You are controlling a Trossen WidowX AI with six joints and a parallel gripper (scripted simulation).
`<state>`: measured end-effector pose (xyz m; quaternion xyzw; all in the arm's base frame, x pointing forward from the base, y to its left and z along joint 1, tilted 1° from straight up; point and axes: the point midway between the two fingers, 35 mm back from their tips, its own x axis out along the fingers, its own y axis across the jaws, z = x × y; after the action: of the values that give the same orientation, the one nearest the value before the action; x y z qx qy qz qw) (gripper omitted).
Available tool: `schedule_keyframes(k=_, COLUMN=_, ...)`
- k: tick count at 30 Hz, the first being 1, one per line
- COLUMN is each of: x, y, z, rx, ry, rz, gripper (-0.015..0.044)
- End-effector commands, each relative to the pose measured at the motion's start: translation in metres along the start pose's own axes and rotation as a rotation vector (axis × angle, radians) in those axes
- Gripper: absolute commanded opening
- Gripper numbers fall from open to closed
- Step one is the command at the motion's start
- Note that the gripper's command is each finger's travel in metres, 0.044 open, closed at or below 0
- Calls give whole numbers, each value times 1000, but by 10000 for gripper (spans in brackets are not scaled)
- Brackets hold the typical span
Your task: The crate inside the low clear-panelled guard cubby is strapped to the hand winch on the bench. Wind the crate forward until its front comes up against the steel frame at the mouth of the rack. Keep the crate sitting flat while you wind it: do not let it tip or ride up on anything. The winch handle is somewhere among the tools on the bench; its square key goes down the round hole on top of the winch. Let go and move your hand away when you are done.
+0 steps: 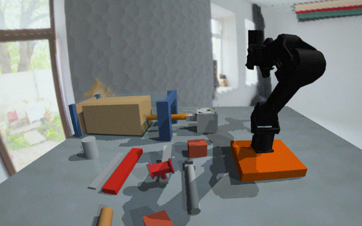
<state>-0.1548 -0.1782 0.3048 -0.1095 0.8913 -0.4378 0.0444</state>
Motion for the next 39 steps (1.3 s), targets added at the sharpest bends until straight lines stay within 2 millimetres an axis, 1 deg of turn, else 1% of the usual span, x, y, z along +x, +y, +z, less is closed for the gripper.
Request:
schedule_keyframes(k=1, x=-1, y=-1, z=2, rx=2, ry=-9, rz=-7, gripper=426)
schedule_keyframes(k=2, x=-2, y=-5, z=7, rx=8, ry=-38, rz=-26, gripper=440)
schedule_keyframes(k=5, x=-18, y=-26, z=37, rx=4, ry=-193, rz=-114, gripper=440)
schedule_keyframes(k=7, x=-32, y=-41, z=58, rx=-16, ry=-298, rz=-165, gripper=440)
schedule_keyframes(k=10, x=-60, y=-60, z=87, rx=-49, ry=-457, rz=-236, gripper=440)
schedule_keyframes(k=13, x=-97, y=-76, z=117, rx=-91, ry=-634, rz=-306, gripper=440)
schedule_keyframes(k=16, x=-141, y=-85, z=142, rx=-142, ry=-812, rz=-366, gripper=440)
schedule_keyframes(k=19, x=-190, y=-88, z=161, rx=-202, ry=-986, rz=-416, gripper=440)
schedule_keyframes(k=21, x=-223, y=-86, z=170, rx=-249, ry=-1100, rz=-443, gripper=440)
schedule_keyframes(k=25, x=-292, y=-72, z=178, rx=-359, ry=-1316, rz=-483, gripper=440)
schedule_keyframes(k=27, x=-326, y=-61, z=178, rx=-424, ry=-1417, rz=-496, gripper=440)
schedule_keyframes(k=30, x=-375, y=-39, z=171, rx=-533, ry=-1557, rz=-506, gripper=440)
schedule_keyframes(k=32, x=-405, y=-21, z=162, rx=-615, ry=-1641, rz=-507, gripper=440)
schedule_keyframes(k=35, x=-445, y=9, z=143, rx=-749, ry=-1750, rz=-501, gripper=440)
schedule_keyframes(k=39, x=-488, y=55, z=110, rx=-948, ry=-1859, rz=-480, gripper=440)
